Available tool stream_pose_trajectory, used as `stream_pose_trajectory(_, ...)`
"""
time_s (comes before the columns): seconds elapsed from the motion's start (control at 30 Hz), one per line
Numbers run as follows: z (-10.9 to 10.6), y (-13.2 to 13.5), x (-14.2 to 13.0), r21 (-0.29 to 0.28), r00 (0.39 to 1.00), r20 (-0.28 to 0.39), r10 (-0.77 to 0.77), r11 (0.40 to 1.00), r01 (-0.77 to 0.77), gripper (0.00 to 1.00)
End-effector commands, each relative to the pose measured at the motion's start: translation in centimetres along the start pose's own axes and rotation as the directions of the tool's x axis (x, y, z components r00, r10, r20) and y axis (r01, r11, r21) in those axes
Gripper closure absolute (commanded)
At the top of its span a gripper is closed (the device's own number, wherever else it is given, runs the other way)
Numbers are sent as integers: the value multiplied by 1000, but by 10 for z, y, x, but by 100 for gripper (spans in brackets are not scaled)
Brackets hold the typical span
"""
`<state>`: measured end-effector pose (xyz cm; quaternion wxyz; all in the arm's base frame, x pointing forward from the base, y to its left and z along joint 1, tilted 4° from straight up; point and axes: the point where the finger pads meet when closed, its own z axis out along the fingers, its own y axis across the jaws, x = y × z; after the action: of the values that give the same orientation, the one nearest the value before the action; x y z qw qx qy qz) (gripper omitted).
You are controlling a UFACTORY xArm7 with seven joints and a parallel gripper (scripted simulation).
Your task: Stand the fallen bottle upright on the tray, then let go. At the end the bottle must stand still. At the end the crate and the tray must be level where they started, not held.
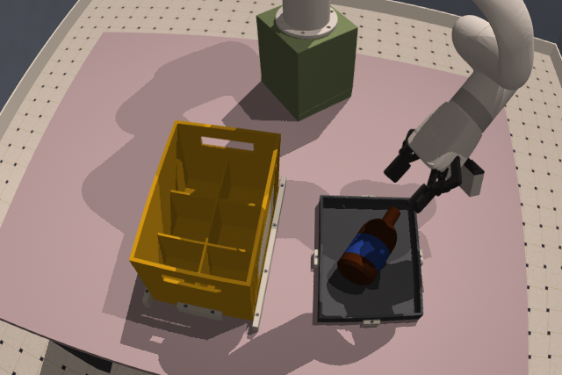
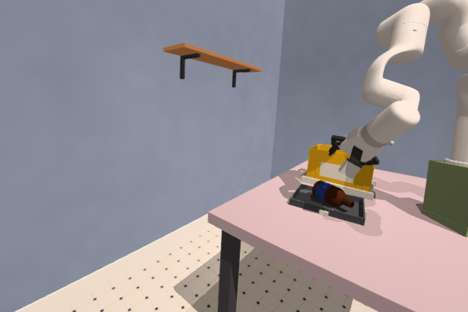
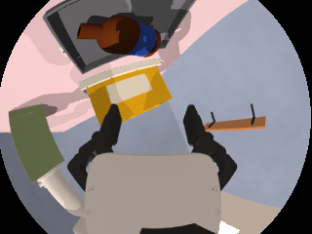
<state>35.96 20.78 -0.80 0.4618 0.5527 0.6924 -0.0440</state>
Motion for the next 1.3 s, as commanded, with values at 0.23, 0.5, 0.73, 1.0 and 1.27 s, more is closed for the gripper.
stream_pose_trajectory(0.23,-6,-3,1,0,940,-259,-221,973,229,0)
stream_pose_trajectory(0.5,-10,-6,1,-34,852,-396,-342,933,359,0)
stream_pose_trajectory(0.73,-12,-8,1,-65,781,-472,-408,900,431,0)
stream_pose_trajectory(1.0,-14,-12,1,-90,692,-546,-471,855,511,0)
stream_pose_trajectory(1.27,-16,-15,1,-124,607,-603,-517,813,569,0)
